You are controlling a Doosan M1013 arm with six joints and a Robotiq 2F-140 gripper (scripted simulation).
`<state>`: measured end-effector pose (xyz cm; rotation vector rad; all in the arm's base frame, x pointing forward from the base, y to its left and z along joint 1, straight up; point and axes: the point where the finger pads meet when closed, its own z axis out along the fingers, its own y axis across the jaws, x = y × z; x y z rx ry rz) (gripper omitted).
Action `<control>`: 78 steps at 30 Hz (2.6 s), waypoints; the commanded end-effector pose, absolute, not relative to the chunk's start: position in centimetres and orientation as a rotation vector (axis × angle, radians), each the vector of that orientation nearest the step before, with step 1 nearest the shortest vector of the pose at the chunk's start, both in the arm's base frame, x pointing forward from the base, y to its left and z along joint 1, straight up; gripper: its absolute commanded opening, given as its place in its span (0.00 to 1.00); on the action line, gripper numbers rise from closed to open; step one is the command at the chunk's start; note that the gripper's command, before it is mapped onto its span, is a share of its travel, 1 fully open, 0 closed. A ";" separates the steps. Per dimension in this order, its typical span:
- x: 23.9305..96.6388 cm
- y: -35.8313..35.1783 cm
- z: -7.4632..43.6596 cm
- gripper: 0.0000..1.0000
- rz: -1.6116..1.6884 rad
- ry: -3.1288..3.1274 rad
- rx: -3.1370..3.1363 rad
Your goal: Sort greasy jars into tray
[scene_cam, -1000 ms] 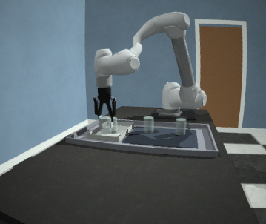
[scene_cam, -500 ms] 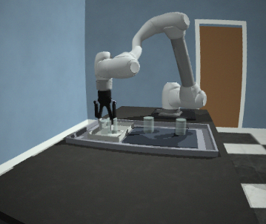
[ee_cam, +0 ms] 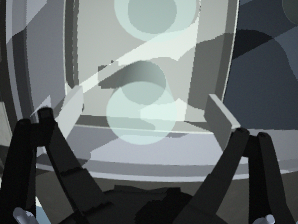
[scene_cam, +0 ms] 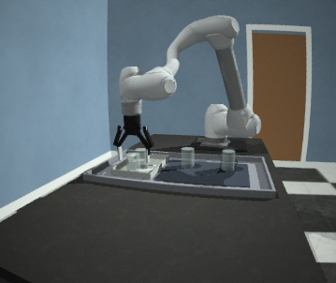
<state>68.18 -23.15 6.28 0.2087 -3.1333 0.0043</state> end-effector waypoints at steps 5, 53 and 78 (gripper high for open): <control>68.2 -23.1 6.3 1.00 0.004 -3.133 0.209; 68.2 -23.1 17.7 1.00 0.004 -3.133 0.209; 68.2 -23.1 17.7 1.00 0.004 -3.133 0.209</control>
